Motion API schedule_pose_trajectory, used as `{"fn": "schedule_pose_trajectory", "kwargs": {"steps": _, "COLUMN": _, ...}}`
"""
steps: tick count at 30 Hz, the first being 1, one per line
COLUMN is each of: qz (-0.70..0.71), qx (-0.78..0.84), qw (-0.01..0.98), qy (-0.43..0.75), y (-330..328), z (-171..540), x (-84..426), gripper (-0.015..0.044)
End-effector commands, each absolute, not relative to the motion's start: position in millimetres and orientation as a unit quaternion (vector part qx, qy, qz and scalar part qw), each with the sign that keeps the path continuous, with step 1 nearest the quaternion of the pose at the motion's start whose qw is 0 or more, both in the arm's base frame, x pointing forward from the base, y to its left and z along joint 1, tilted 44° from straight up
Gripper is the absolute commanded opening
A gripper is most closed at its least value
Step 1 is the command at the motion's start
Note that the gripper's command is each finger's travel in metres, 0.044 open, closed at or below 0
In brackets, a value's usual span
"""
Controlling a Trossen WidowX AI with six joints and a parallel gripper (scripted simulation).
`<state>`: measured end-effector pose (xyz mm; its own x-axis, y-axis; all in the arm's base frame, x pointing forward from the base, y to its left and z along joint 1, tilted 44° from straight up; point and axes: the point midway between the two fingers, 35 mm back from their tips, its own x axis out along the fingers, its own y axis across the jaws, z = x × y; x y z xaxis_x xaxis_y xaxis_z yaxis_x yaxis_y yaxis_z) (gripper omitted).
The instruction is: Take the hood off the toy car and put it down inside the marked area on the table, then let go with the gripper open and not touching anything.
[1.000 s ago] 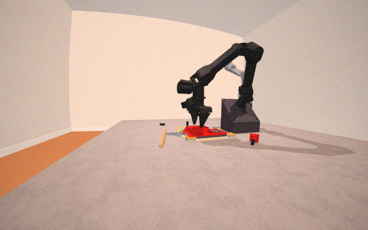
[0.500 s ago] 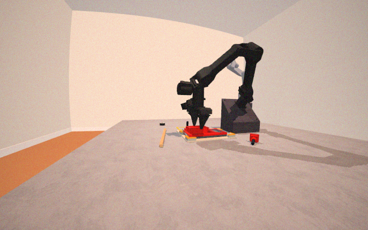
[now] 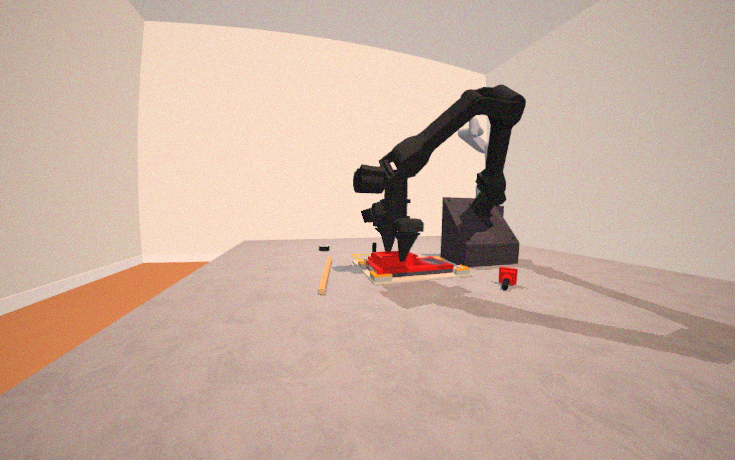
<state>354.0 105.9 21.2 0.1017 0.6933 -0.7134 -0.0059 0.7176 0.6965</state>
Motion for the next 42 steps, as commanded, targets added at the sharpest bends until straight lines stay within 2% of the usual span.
{"fn": "schedule_pose_trajectory", "kwargs": {"steps": 1, "qz": 0.251, "qx": 0.278, "qw": 0.686, "qy": 0.624, "y": 107.6, "z": 16.7, "x": 353.4, "gripper": 0.044}}
{"fn": "schedule_pose_trajectory", "kwargs": {"steps": 11, "qz": 0.251, "qx": 0.278, "qw": 0.686, "qy": 0.624, "y": 110.2, "z": 14.1, "x": 353.6, "gripper": 0.044}}
{"fn": "schedule_pose_trajectory", "kwargs": {"steps": 13, "qz": 0.255, "qx": 0.277, "qw": 0.688, "qy": 0.62, "y": 109.7, "z": 17.7, "x": 354.2, "gripper": 0.0387}}
{"fn": "schedule_pose_trajectory", "kwargs": {"steps": 25, "qz": 0.255, "qx": 0.277, "qw": 0.688, "qy": 0.62, "y": 109.7, "z": 17.7, "x": 354.2, "gripper": 0.0307}}
{"fn": "schedule_pose_trajectory", "kwargs": {"steps": 37, "qz": 0.254, "qx": 0.277, "qw": 0.688, "qy": 0.62, "y": 105.1, "z": 21.7, "x": 354.0, "gripper": 0.0}}
{"fn": "schedule_pose_trajectory", "kwargs": {"steps": 42, "qz": 0.254, "qx": 0.277, "qw": 0.688, "qy": 0.621, "y": 102.7, "z": 23.9, "x": 353.8, "gripper": 0.0}}
